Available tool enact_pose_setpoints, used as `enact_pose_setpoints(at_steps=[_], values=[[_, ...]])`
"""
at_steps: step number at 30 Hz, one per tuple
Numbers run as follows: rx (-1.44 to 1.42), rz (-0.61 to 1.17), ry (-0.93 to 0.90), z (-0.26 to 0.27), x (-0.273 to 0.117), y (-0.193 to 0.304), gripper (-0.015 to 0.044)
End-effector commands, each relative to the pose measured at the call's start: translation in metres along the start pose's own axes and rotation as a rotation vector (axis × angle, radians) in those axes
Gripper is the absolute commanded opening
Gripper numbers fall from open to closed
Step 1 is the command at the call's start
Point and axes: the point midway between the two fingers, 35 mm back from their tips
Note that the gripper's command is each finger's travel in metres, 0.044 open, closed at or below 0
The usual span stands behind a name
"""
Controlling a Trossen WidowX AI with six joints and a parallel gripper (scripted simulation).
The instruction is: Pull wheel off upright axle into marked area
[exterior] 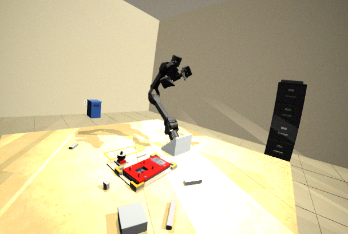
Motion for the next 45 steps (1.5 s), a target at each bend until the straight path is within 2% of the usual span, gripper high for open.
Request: enact_pose_setpoints(at_steps=[1,8,15,22,28,45], values=[[0.055,0.028,0.172,-0.031,0.037,-0.028,0.03],[0.151,0.111,0.41,-0.094,0.089,-0.06,0.03],[0.223,0.257,0.617,-0.176,0.135,-0.069,0.03],[0.285,0.449,0.801,-0.268,0.17,-0.059,0.03],[0.327,0.646,0.921,-0.348,0.191,-0.031,0.03],[0.333,0.672,0.931,-0.355,0.201,-0.02,0.03]])
Point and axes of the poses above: the point midway between the two fingers, 35 mm back from their tips, its own x axis out along the fingers, its own z axis across the jaws, y = z × x, and after that the axes turned 5 degrees about x, right-handed
